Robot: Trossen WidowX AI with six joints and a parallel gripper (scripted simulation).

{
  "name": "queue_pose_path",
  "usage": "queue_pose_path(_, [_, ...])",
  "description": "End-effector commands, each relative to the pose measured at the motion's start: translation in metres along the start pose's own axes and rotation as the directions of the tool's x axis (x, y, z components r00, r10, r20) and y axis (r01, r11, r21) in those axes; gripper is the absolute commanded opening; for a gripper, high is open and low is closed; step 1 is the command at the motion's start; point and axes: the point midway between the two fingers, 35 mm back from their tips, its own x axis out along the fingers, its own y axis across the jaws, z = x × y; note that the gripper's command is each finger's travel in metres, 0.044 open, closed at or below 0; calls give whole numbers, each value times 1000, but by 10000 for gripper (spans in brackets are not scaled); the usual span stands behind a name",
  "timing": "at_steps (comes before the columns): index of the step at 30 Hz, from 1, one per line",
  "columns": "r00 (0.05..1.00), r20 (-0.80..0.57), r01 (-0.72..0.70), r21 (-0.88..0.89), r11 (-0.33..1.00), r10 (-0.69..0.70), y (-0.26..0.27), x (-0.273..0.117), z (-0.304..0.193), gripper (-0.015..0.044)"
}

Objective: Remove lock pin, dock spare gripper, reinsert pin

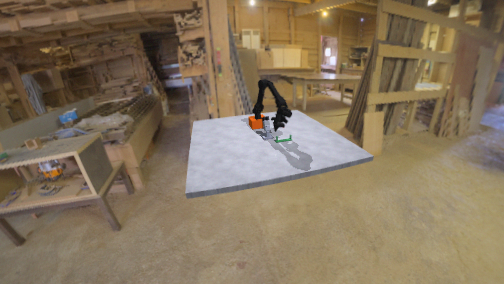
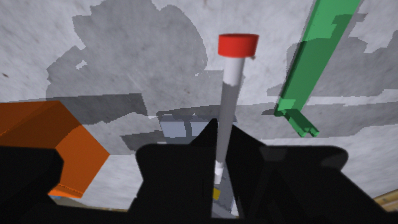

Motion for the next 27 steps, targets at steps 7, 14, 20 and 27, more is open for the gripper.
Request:
queue_pose_path(7, [1000, -5, 1, -5, 1000, -1, 1, 2, -6, 0])
queue_pose_path(14, [1000, -5, 0, -5, 1000, 0, 1, 2, -9, 0])
queue_pose_path(20, [1000, -5, 0, -5, 1000, 0, 1, 3, -11, 0])
queue_pose_path(27, [1000, -5, 0, -5, 1000, 0, 1, 4, -14, 0])
